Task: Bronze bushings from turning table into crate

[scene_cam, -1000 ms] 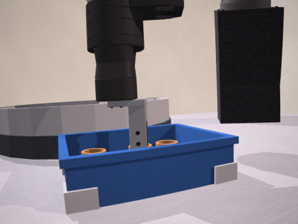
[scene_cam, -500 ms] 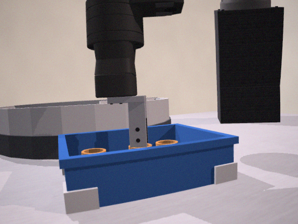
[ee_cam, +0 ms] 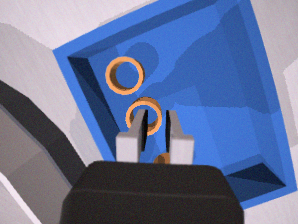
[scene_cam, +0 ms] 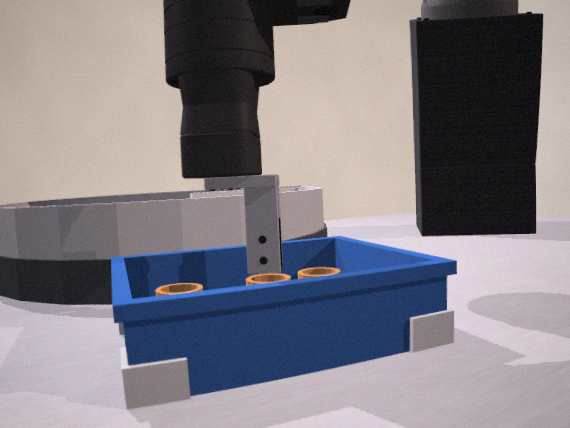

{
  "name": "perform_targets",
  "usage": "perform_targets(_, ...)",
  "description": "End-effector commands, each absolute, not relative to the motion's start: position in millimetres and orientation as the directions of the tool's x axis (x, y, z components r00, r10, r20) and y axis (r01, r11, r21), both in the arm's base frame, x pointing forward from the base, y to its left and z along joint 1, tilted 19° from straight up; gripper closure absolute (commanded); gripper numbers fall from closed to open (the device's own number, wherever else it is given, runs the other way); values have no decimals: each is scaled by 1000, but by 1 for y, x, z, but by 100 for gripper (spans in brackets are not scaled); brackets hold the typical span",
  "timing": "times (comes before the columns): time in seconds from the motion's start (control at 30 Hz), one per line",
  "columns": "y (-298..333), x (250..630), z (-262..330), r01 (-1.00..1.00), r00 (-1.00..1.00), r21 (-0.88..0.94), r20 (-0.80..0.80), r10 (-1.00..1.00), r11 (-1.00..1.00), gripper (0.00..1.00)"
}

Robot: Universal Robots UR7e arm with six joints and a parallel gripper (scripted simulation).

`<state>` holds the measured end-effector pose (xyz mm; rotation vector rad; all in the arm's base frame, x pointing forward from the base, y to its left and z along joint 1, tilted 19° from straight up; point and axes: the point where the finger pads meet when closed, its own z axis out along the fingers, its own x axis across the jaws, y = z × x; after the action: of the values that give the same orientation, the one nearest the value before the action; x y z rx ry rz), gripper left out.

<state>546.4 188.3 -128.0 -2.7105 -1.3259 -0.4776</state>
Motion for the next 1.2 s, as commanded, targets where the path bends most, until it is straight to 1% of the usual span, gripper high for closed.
perform_targets(0.0, 184, 542, -107, 782, 575, 60, 315, 755, -620, 58)
perform_targets(0.1, 177, 534, -77, 782, 575, 60, 315, 755, -620, 58)
perform_targets(0.5, 177, 534, -77, 782, 575, 60, 315, 755, -620, 58)
perform_targets(0.67, 166, 522, -28, 782, 575, 61, 316, 755, -620, 58)
perform_targets(1.17, 166, 523, -29, 782, 574, 62, 317, 755, -621, 58)
